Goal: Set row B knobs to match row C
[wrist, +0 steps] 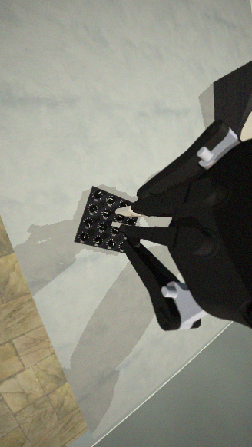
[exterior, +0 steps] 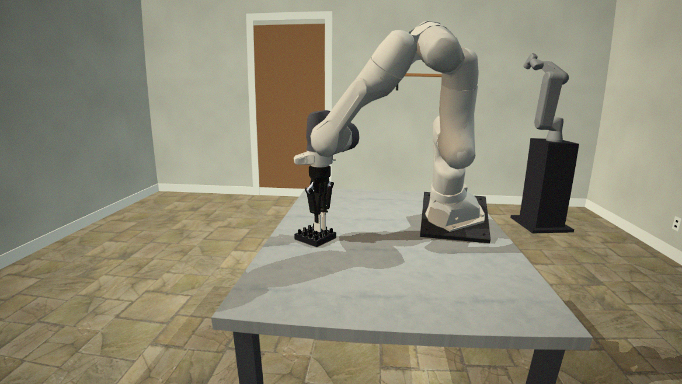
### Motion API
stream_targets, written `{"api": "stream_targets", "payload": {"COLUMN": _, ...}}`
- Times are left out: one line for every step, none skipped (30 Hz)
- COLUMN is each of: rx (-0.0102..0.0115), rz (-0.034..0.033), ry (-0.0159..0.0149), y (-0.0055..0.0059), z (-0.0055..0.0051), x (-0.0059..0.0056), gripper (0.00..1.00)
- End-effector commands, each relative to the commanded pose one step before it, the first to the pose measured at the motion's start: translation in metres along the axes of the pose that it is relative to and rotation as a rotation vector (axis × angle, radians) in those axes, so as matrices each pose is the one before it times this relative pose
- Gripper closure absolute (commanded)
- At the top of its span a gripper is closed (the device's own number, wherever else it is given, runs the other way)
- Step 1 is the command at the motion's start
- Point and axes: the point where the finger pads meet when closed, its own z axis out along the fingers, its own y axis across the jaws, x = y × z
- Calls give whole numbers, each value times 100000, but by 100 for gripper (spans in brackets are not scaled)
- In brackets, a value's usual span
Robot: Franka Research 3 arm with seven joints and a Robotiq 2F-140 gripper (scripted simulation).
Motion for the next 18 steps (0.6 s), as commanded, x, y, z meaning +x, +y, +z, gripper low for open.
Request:
{"api": "stream_targets", "payload": {"rx": -212, "rz": 714, "ry": -196, "y": 67, "z": -784, "x": -6, "gripper": 88}}
{"api": "stream_targets", "payload": {"rx": 0, "rz": 0, "ry": 0, "y": 0, "z": -283, "x": 0, "gripper": 88}}
{"api": "stream_targets", "payload": {"rx": -1, "rz": 0, "ry": 1, "y": 1, "z": -293, "x": 0, "gripper": 88}}
{"api": "stream_targets", "payload": {"rx": 2, "rz": -1, "ry": -1, "y": -1, "z": -296, "x": 0, "gripper": 88}}
{"api": "stream_targets", "payload": {"rx": -1, "rz": 1, "ry": 1, "y": 1, "z": -290, "x": 0, "gripper": 88}}
{"api": "stream_targets", "payload": {"rx": 1, "rz": 0, "ry": -1, "y": -1, "z": -277, "x": 0, "gripper": 88}}
{"api": "stream_targets", "payload": {"rx": 0, "rz": 0, "ry": 0, "y": 0, "z": -255, "x": 0, "gripper": 88}}
{"api": "stream_targets", "payload": {"rx": 0, "rz": 0, "ry": 0, "y": 0, "z": -226, "x": 0, "gripper": 88}}
{"api": "stream_targets", "payload": {"rx": -1, "rz": 0, "ry": 0, "y": 0, "z": -192, "x": 0, "gripper": 88}}
{"api": "stream_targets", "payload": {"rx": 0, "rz": 0, "ry": 0, "y": 0, "z": 0, "x": 0, "gripper": 88}}
{"api": "stream_targets", "payload": {"rx": 0, "rz": 0, "ry": 0, "y": 0, "z": 0, "x": 0, "gripper": 88}}
{"api": "stream_targets", "payload": {"rx": 1, "rz": -1, "ry": -1, "y": -1, "z": -156, "x": 0, "gripper": 88}}
{"api": "stream_targets", "payload": {"rx": 0, "rz": 0, "ry": 0, "y": 0, "z": -116, "x": 0, "gripper": 88}}
{"api": "stream_targets", "payload": {"rx": -1, "rz": 0, "ry": 1, "y": 1, "z": -78, "x": 0, "gripper": 88}}
{"api": "stream_targets", "payload": {"rx": -1, "rz": 0, "ry": 0, "y": 0, "z": -44, "x": 0, "gripper": 88}}
{"api": "stream_targets", "payload": {"rx": 0, "rz": 0, "ry": 0, "y": 0, "z": -18, "x": 0, "gripper": 88}}
{"api": "stream_targets", "payload": {"rx": 0, "rz": 0, "ry": 0, "y": 0, "z": -3, "x": 0, "gripper": 88}}
{"api": "stream_targets", "payload": {"rx": 0, "rz": 0, "ry": 0, "y": 0, "z": 0, "x": 0, "gripper": 88}}
